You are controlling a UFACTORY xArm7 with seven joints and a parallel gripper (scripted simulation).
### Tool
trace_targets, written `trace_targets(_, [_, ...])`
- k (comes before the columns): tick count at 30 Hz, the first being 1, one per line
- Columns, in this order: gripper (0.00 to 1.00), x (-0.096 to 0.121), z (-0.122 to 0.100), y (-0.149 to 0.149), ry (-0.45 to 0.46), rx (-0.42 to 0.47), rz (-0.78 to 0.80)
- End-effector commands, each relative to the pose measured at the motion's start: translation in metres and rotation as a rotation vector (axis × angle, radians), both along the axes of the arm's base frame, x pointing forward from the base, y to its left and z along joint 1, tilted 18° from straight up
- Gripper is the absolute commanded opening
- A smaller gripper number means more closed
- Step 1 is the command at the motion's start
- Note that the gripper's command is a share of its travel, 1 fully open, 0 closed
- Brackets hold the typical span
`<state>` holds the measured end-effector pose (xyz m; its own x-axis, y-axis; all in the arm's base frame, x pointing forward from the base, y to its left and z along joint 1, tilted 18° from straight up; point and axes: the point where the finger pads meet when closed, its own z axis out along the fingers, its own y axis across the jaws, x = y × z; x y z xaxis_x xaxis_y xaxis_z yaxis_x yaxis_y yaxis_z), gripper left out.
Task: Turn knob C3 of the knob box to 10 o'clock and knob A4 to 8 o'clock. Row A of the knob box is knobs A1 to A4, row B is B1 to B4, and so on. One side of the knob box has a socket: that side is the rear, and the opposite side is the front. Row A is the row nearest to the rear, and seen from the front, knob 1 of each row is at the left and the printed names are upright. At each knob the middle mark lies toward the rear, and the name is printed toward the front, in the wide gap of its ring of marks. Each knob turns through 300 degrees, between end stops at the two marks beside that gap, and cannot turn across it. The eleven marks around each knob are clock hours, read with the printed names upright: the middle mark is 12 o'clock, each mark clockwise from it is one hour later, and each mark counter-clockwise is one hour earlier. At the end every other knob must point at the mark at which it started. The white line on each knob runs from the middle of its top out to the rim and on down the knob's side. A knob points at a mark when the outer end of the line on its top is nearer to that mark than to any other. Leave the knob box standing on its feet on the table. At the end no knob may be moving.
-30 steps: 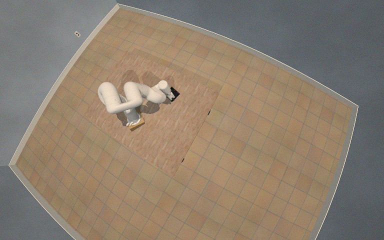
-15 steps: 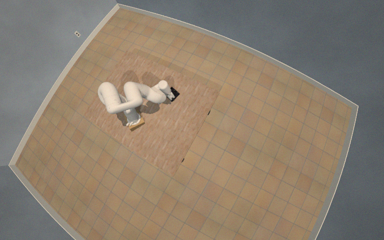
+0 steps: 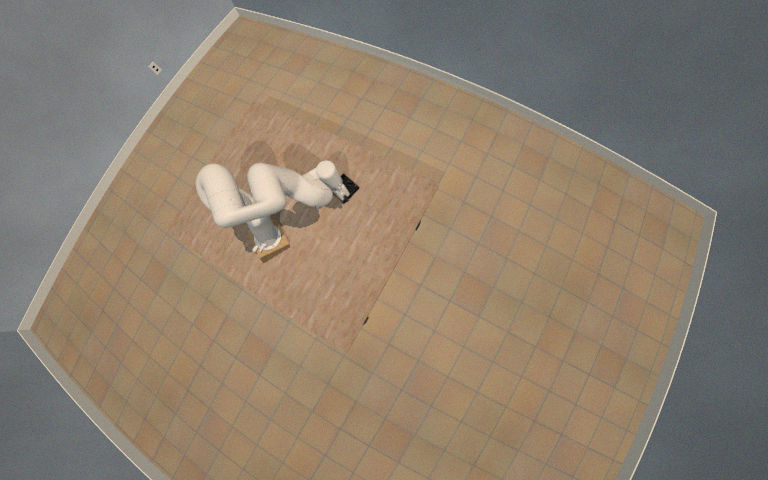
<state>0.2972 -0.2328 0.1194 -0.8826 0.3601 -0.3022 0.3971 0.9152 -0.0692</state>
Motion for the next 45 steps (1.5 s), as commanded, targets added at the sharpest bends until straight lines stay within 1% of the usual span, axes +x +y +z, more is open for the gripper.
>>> trace_targets(1, [0.19, 0.0011, 0.0001, -0.0008, -0.003, -0.002, 0.0])
trace_targets(14, [0.19, 0.0032, -0.0081, -0.0023, -0.003, -0.002, 0.0])
trace_targets(45, [0.19, 0.0036, -0.0097, -0.0026, -0.003, -0.002, 0.0])
